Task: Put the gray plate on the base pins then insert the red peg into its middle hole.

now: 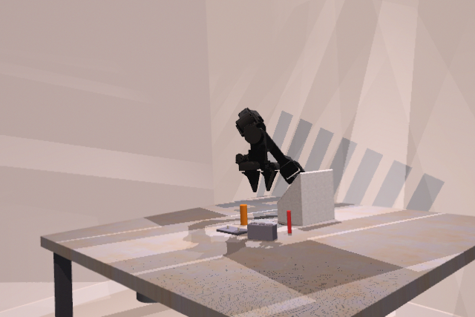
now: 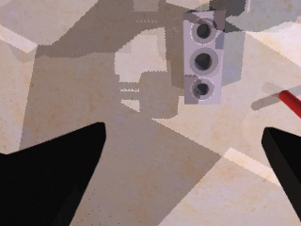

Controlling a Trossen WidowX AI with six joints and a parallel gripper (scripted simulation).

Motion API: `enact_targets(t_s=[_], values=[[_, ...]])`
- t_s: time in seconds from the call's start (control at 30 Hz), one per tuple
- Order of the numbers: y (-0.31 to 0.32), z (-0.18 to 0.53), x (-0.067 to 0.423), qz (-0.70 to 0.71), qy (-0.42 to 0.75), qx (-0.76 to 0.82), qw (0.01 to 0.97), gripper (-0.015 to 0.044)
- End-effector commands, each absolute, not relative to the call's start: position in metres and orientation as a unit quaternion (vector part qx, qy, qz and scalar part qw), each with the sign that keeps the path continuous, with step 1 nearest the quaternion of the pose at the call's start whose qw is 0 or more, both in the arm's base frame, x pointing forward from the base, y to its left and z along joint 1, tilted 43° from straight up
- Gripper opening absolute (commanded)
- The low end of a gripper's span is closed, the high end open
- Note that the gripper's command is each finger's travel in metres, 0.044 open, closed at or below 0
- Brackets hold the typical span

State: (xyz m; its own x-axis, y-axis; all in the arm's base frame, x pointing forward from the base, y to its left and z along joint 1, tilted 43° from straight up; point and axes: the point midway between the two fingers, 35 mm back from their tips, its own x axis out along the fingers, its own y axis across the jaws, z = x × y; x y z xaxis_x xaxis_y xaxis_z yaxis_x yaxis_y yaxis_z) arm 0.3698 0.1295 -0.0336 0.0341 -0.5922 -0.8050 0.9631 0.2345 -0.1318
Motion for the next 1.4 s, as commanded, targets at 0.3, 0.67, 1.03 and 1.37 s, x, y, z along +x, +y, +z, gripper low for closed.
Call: enact_targets(t_s=[0.3, 0.67, 1.03, 1.37], values=[[0.085, -0.054, 0.360, -0.596, 0.397, 0.172, 0.676, 0.0440], [0.049, -0.096, 0.356, -0.597, 0.396, 0.172, 0.676, 0.0440], [0.041, -0.106, 0.356, -0.597, 0.396, 0.172, 0.676, 0.0440], [0.030, -0.118, 0.356, -0.597, 0.396, 0.171, 0.676, 0.0440]])
